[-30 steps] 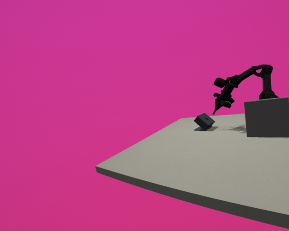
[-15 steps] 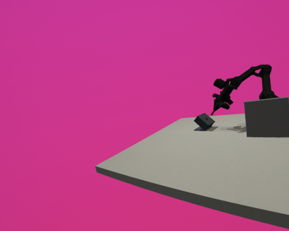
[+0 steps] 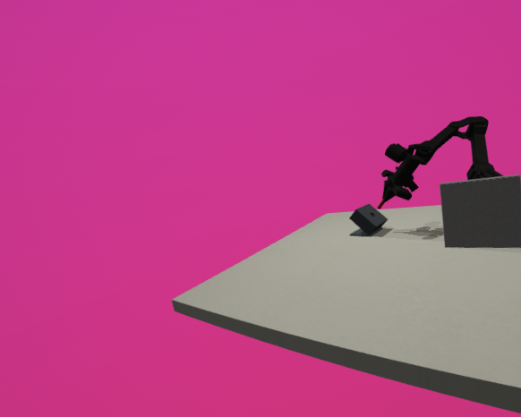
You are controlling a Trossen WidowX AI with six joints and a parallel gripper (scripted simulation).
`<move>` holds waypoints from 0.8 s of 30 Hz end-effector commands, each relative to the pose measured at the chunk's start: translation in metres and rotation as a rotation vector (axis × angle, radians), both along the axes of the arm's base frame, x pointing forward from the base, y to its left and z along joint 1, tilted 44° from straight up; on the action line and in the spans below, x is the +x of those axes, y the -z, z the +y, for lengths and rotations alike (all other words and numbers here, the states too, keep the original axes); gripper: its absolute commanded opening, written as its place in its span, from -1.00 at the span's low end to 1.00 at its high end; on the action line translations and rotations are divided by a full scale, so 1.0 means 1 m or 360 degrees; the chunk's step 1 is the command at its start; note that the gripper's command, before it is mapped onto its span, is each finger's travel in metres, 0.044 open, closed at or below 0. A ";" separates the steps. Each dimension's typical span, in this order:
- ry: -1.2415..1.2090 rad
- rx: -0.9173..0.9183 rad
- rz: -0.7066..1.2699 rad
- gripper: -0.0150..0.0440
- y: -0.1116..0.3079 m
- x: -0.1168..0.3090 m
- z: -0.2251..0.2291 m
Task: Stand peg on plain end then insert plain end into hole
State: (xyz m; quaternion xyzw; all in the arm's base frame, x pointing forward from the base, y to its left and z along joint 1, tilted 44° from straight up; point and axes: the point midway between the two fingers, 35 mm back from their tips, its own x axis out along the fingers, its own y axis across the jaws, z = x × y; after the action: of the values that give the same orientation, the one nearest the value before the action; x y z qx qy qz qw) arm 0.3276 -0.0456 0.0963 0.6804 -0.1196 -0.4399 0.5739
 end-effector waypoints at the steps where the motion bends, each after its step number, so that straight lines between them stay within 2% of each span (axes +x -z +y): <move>1: -0.0016 -0.0008 0.0000 -0.49 0.002 0.001 -0.001; 24: -0.0045 -0.0038 -0.0063 -0.49 0.005 0.009 -0.010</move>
State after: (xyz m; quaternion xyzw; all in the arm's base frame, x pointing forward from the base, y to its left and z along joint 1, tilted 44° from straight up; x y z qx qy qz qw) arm 0.3353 -0.0538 0.0933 0.6845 -0.1289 -0.4172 0.5838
